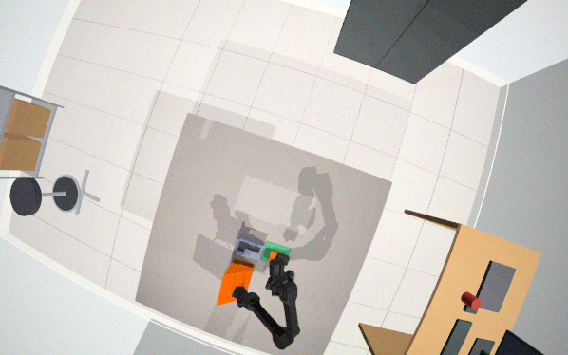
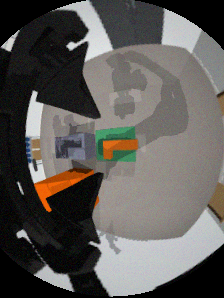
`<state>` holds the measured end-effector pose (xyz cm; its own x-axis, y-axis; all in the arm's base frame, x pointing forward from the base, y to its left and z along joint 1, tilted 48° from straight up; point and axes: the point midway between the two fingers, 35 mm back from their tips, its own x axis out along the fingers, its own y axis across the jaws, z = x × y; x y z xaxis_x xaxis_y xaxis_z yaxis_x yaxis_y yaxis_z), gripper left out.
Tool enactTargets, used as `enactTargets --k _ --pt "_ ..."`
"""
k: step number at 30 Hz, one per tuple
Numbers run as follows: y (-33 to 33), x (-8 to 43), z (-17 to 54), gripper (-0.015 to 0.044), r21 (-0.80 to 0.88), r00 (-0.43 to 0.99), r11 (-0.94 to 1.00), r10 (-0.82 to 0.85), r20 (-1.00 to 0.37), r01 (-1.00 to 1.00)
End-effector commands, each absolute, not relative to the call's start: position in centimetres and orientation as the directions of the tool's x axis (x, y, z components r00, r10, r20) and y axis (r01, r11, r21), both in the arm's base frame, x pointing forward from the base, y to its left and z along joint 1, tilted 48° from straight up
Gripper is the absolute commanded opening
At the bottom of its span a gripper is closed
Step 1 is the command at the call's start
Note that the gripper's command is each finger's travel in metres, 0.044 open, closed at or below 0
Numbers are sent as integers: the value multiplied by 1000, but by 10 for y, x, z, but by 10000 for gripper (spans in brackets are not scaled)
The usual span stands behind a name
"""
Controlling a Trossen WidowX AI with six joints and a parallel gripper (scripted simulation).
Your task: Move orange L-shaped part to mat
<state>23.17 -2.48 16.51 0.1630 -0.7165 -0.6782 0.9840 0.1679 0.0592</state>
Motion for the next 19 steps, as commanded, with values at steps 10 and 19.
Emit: enactTargets --k 10,19 --pt "-21 229 169 400 56 160 166 -719 -676 985" --pt "-21 229 169 400 56 160 166 -719 -676 985"
